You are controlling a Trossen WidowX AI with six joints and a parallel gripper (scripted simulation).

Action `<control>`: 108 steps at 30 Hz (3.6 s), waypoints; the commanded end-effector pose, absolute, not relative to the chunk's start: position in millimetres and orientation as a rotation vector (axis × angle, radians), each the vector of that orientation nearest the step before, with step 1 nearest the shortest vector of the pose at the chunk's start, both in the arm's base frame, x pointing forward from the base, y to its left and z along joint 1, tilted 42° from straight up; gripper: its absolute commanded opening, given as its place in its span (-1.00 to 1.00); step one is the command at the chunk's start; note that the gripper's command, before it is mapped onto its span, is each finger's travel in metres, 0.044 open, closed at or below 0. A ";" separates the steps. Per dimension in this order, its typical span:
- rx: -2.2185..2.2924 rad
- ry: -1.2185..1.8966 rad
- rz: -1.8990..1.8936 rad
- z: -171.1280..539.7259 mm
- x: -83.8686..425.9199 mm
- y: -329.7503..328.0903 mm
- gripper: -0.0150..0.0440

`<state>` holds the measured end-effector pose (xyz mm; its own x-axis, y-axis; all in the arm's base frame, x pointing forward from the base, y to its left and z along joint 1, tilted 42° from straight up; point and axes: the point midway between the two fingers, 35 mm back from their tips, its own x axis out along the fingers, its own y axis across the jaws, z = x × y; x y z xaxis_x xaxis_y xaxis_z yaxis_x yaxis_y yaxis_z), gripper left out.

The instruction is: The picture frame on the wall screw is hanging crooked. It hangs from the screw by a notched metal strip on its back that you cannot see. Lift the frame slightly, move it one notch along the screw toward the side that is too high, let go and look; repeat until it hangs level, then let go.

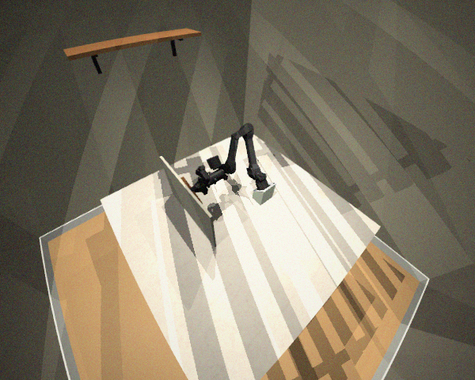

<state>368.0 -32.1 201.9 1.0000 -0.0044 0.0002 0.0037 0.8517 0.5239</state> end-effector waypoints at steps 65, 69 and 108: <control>0.550 -0.009 -0.001 206.6 368.2 -39.6 -0.49; 0.551 -0.009 -0.001 206.5 368.2 -39.7 -0.49; 0.754 -0.007 0.001 205.4 368.2 -41.8 -0.49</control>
